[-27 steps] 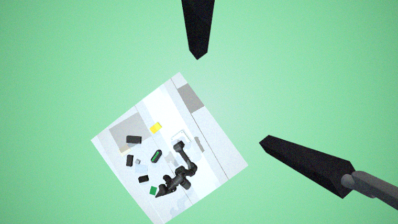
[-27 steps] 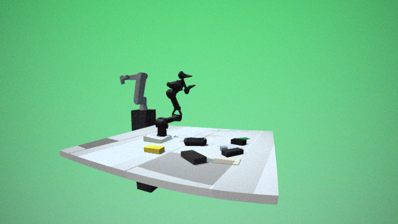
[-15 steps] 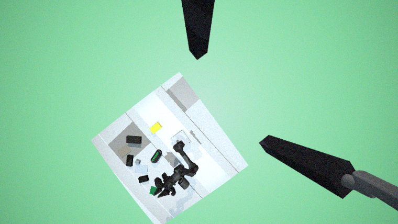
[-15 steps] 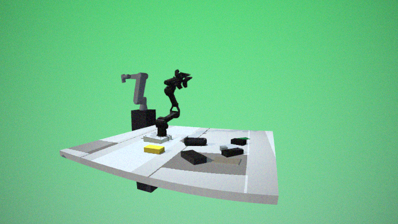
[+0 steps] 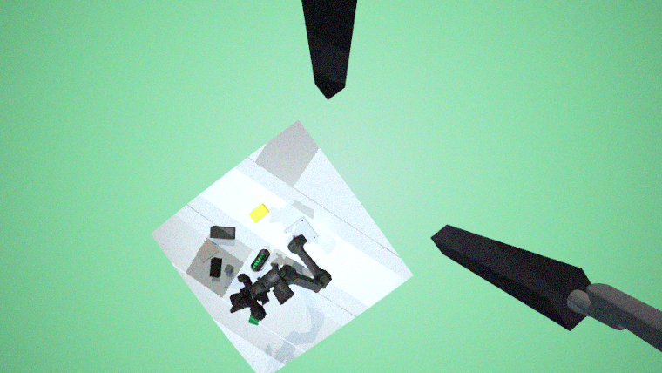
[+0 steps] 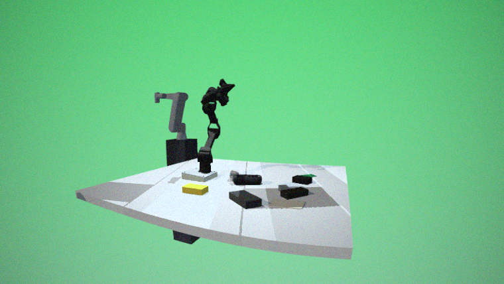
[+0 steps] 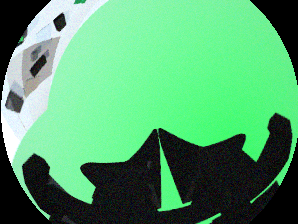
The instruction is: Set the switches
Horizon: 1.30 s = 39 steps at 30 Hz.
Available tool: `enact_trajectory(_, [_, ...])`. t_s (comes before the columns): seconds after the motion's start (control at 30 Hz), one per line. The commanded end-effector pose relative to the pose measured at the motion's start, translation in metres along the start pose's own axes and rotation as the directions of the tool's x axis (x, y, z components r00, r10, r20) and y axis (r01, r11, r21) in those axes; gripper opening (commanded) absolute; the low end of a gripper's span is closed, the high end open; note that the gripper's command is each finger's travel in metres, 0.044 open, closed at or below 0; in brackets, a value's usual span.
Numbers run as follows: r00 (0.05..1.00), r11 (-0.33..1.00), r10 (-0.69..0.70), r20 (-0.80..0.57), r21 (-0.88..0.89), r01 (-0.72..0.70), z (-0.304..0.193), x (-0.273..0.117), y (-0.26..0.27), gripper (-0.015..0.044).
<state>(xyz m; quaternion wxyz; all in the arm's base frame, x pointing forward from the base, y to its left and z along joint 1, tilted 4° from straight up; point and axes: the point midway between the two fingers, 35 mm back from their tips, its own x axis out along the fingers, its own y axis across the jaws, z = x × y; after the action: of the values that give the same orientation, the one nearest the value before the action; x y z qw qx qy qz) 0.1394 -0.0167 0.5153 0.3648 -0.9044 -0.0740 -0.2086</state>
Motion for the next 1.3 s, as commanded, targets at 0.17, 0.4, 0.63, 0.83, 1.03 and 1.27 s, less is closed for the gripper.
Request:
enact_trajectory(0.17, [0.988, 0.571, 0.150, -0.046, 0.819, -0.049, -0.047, 0.031, 0.084, 0.0000])
enact_trajectory(0.4, [0.959, -0.069, 0.282, 0.023, 0.998, -0.003, -0.050, 0.058, 0.147, 0.0000])
enact_trajectory(0.63, [0.895, -0.631, 0.419, 0.152, 0.758, 0.167, -0.029, 0.081, 0.212, 0.0000])
enact_trajectory(0.83, [0.813, -0.831, 0.510, 0.280, 0.403, 0.383, 0.000, 0.094, 0.259, 0.0000])
enact_trajectory(1.03, [0.708, -0.793, 0.573, 0.413, 0.060, 0.607, 0.036, 0.100, 0.297, 0.0000])
enact_trajectory(1.27, [0.556, -0.546, 0.609, 0.566, -0.209, 0.811, 0.087, 0.102, 0.332, 0.0000])
